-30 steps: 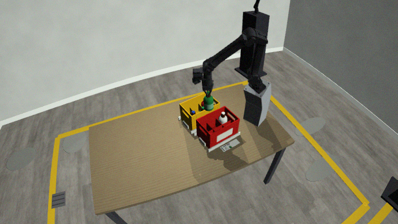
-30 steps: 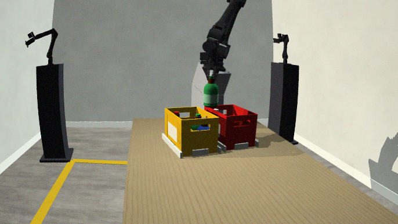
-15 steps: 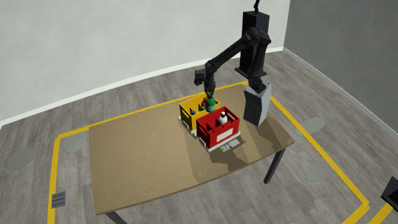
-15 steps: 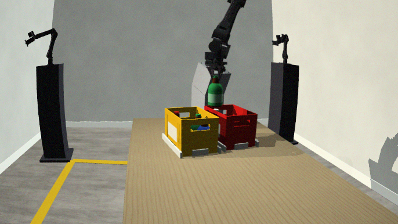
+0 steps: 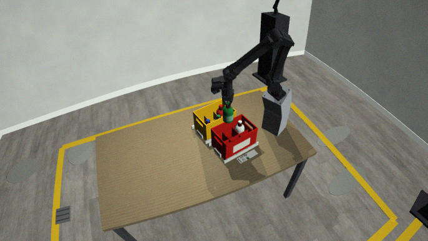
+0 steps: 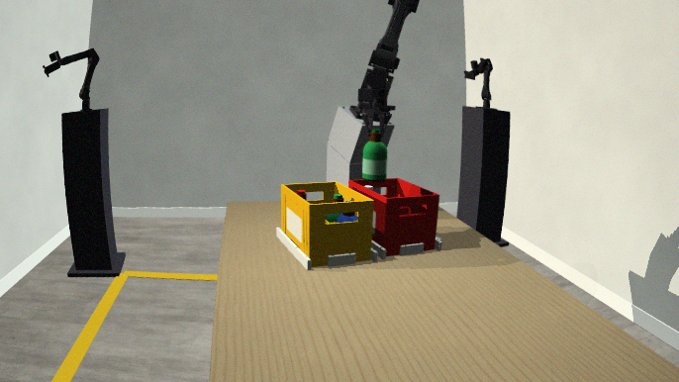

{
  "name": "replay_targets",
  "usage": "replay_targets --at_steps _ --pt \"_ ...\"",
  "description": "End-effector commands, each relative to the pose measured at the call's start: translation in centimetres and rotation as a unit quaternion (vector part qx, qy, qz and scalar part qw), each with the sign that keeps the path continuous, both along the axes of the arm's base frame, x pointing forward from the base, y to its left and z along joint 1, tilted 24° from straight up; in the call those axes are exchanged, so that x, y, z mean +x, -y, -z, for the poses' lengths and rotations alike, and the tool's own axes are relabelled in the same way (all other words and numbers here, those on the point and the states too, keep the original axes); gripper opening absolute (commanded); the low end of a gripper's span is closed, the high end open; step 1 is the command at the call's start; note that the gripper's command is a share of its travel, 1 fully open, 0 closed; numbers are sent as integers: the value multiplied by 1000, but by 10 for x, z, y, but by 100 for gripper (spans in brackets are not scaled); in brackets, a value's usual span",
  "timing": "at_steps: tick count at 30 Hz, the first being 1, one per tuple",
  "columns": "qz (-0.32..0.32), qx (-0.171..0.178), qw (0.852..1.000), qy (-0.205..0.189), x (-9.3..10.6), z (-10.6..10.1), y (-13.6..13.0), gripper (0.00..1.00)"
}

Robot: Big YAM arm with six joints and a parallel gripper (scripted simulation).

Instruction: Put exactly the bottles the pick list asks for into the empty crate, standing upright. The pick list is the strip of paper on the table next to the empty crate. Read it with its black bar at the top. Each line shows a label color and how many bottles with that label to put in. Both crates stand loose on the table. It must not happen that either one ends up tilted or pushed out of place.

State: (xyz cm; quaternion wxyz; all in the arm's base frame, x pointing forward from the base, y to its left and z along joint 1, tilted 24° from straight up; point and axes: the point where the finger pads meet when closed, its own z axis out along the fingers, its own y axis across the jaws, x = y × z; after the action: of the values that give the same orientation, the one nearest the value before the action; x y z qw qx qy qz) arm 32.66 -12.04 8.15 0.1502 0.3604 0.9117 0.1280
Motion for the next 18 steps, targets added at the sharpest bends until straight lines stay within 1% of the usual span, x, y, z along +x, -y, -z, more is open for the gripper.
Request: replay_targets --at_steps 1,3,5,6,8,12,13,14,16,18 --pt "3 -10 1000 22 4 -17 -8 0" --pt "3 -10 1000 22 3 -17 -12 0" --pt "3 -17 999 36 13 -26 -11 0" --pt "3 -16 999 35 13 -25 -13 0" --pt "3 -12 1000 26 6 -16 -20 0" --pt "3 -12 1000 26 5 -15 -22 0" --pt "6 -19 999 43 19 -33 -14 0" --pt "4 -21 999 46 21 -33 -15 0" --pt "3 -18 999 40 16 -26 -20 0" --pt "3 -12 1000 27 5 -12 -26 0"
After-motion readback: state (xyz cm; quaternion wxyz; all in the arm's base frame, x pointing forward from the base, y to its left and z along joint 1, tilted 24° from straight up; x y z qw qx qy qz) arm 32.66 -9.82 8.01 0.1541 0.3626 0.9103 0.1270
